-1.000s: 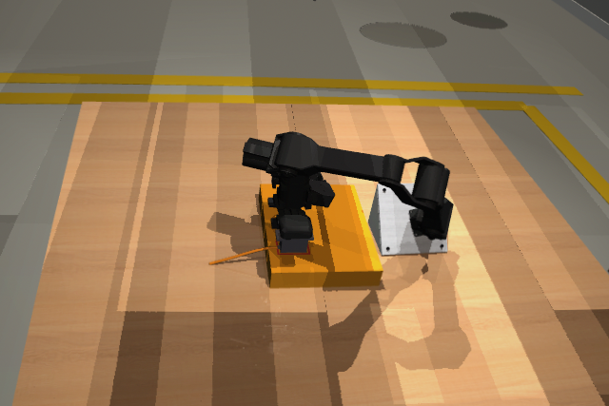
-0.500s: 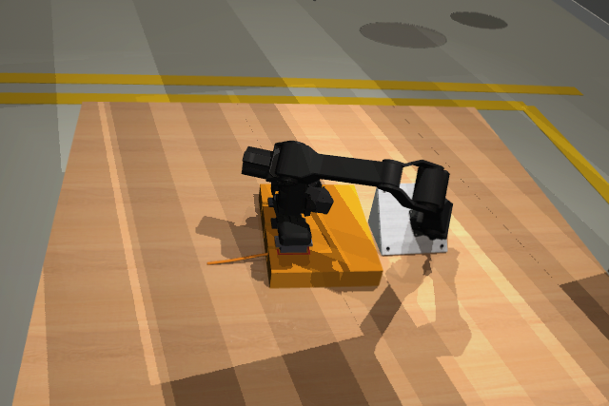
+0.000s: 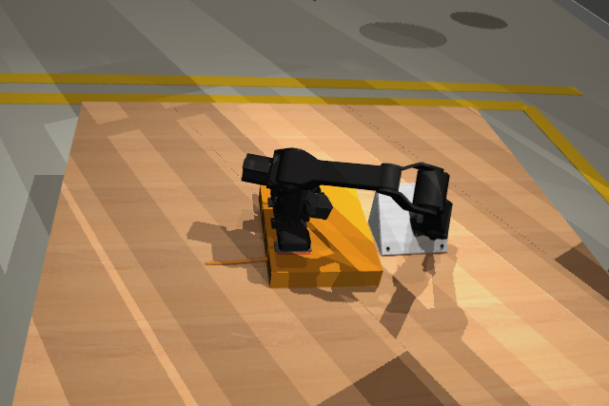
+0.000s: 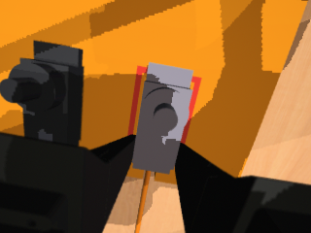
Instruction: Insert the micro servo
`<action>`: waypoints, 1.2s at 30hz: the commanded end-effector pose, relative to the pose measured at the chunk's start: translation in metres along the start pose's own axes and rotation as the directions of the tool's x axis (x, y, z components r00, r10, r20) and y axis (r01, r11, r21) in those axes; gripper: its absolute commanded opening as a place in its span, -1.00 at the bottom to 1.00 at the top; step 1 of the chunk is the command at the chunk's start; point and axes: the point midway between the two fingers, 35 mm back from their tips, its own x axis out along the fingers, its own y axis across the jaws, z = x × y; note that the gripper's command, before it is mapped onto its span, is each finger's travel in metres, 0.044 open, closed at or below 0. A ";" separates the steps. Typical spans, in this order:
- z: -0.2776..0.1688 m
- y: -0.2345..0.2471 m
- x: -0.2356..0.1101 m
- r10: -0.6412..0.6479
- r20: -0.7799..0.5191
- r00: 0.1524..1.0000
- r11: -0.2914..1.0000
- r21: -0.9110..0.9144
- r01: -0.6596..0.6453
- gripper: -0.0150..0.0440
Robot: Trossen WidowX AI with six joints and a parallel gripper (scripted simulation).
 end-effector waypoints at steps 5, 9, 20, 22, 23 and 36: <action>0.000 0.000 0.000 -0.003 -0.005 1.000 1.000 0.004 0.003 0.13; 0.000 0.001 -0.013 -0.002 -0.005 1.000 1.000 0.004 0.002 0.14; 0.021 0.003 -0.049 -0.001 -0.017 1.000 1.000 0.030 0.001 0.50; 0.043 0.005 -0.064 0.002 -0.021 1.000 0.999 0.049 -0.001 0.68; 0.056 0.005 -0.073 0.003 -0.023 1.000 0.998 0.061 -0.001 0.77; 0.111 0.002 -0.109 0.022 -0.070 0.997 0.994 0.106 -0.014 1.00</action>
